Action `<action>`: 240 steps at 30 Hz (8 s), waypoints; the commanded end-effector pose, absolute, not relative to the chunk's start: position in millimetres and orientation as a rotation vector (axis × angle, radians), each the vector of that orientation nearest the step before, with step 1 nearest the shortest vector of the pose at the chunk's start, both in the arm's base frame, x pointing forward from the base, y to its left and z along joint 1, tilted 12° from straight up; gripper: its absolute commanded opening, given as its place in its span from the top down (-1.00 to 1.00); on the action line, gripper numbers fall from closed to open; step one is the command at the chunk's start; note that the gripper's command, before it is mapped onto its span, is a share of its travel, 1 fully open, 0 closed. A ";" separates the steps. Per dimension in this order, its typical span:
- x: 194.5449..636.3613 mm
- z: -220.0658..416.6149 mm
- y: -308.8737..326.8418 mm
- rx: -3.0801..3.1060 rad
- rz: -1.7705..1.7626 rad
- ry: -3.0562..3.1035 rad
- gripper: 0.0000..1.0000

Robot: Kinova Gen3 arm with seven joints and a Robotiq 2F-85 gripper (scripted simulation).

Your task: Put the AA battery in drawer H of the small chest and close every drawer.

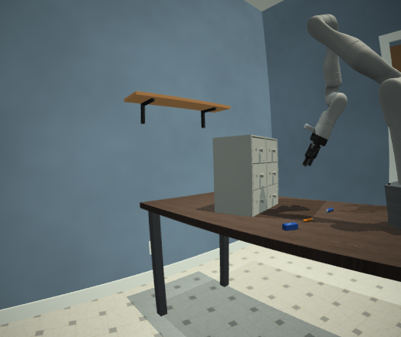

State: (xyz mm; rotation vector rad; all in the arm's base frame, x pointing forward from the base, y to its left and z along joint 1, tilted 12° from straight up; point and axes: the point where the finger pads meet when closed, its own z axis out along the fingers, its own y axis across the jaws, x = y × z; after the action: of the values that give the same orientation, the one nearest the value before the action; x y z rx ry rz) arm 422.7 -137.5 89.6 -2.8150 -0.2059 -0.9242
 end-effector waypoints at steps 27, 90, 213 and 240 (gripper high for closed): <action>448.6 58.4 -129.5 -2.570 -1.433 -0.140 -1.00; 475.0 33.8 -121.7 -2.269 -1.855 -0.086 0.34; 573.7 -30.4 -96.1 -2.269 -1.855 -0.086 0.34; 583.6 -28.8 -94.5 -2.269 -1.855 -0.086 0.34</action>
State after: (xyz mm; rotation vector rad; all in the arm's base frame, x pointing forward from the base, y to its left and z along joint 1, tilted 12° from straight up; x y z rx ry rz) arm 583.2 -94.1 -29.7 -2.2705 -0.0859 -1.8530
